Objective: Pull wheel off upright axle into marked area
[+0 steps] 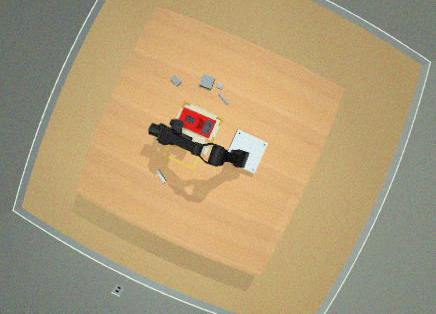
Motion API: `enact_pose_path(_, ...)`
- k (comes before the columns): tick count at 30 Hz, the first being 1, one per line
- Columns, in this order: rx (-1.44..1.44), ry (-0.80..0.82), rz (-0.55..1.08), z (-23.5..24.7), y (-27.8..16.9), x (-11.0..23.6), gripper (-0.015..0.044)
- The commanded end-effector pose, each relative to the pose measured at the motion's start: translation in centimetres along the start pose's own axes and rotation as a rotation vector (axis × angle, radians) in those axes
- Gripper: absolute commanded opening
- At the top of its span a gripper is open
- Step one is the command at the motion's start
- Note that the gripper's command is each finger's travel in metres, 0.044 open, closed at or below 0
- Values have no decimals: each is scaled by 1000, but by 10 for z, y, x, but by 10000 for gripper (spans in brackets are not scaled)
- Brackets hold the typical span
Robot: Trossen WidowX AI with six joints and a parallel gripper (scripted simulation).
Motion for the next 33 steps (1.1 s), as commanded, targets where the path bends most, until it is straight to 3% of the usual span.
enact_pose_path(1,3,8,4,0,0,13,0)
enact_pose_path(5,3,8,4,-2,1,33,0)
enact_pose_path(10,-1,4,1,-1,0,26,0)
enact_pose_path(27,3,4,11,-55,-88,33,0)
enact_pose_path(33,4,4,12,-61,-95,33,0)
Point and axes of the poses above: the point midway between the two fingers, 35 mm back from their tips, its own x axis back along the fingers, its own z axis across the jaws, y = z × x, the point moved 10 cm from there along x, back along the fingers, and after that the axes turned 1 degree about -x, right-handed, at the moved point
